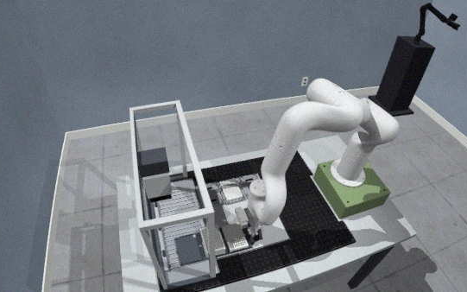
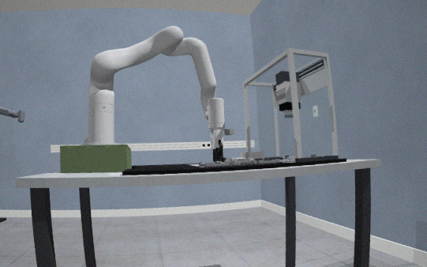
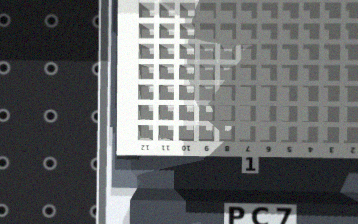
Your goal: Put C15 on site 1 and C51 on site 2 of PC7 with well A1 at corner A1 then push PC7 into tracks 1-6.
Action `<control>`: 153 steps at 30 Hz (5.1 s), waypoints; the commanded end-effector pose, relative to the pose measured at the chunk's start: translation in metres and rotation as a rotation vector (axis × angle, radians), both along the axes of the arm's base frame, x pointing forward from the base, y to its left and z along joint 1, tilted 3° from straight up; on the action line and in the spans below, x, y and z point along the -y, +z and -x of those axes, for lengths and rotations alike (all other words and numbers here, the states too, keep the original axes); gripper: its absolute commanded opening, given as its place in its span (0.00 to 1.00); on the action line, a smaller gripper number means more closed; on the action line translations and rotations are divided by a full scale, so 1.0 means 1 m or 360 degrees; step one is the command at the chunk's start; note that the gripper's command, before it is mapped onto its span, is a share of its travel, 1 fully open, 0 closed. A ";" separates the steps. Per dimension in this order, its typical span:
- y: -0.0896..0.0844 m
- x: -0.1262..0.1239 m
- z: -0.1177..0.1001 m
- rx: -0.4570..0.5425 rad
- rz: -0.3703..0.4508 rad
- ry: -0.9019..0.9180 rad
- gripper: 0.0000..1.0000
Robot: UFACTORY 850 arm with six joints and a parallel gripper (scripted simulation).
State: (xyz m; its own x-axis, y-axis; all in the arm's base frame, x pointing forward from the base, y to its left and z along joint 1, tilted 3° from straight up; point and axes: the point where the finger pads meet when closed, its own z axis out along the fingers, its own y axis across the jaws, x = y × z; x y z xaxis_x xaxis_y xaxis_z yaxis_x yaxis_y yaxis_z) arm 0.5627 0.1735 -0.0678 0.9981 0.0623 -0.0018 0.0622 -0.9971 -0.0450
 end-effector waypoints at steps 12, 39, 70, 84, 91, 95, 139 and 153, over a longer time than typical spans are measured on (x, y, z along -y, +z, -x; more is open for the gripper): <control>0.001 -0.001 -0.015 0.0003 -0.0001 0.0000 0.82; 0.001 -0.003 -0.038 0.0003 -0.0001 0.0000 0.82; 0.001 -0.003 -0.048 0.0003 -0.0001 0.0000 0.82; 0.001 -0.003 -0.052 0.0003 -0.0001 0.0000 0.82; 0.001 -0.004 -0.053 0.0003 -0.0001 0.0000 0.82; 0.001 -0.003 -0.052 0.0003 -0.0001 0.0000 0.82; 0.001 -0.003 -0.045 0.0003 -0.0001 0.0000 0.82; 0.019 -0.002 -0.045 0.0003 -0.0001 0.0000 0.82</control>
